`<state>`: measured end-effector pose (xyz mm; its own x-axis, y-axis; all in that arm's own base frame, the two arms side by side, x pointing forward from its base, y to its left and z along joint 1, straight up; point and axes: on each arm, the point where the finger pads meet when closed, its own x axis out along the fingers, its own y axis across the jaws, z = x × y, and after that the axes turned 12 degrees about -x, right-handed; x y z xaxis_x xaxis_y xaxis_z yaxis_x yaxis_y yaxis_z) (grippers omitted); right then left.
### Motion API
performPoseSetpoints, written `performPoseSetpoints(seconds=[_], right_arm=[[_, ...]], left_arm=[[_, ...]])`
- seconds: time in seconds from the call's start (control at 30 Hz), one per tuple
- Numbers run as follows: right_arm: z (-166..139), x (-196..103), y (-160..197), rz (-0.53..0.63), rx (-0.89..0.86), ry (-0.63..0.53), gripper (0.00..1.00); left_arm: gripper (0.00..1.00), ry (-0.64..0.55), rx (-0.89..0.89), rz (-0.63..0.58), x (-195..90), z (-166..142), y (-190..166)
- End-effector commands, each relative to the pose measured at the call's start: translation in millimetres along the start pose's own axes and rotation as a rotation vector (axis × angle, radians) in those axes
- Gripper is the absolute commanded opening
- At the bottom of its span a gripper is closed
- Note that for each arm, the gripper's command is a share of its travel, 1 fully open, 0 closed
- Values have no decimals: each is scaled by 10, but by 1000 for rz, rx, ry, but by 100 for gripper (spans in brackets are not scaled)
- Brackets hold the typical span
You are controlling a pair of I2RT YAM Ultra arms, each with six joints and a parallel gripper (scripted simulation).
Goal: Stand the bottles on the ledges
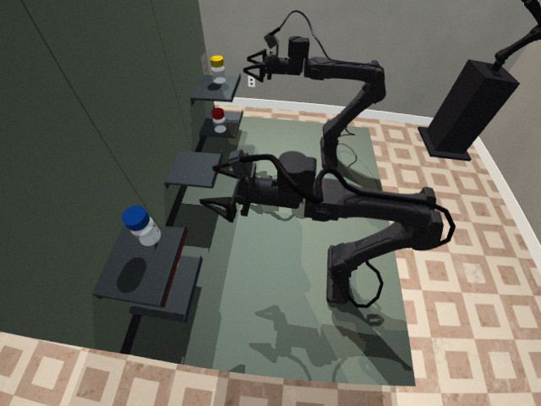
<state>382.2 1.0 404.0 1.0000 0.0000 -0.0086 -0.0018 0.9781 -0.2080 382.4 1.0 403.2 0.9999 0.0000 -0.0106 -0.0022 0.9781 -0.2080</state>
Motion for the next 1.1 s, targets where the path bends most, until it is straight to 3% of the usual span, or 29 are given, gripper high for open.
performPoseSetpoints(seconds=[0.0, 0.57, 0.73, 1.07], right_arm=[[31, -7, -7, -2, 0, -8, 100], [31, -7, -7, -2, 0, -8, 100], [25, -70, -13, 31, -23, 10, 100], [76, -388, -686, -36, -84, 45, 100]], left_arm=[[100, -10, 0, -2, -8, 39, -8], [100, -10, 0, -2, -8, 39, -8], [100, 82, -26, 1, -88, -94, 25], [100, 265, -106, 71, -549, 95, 312]])
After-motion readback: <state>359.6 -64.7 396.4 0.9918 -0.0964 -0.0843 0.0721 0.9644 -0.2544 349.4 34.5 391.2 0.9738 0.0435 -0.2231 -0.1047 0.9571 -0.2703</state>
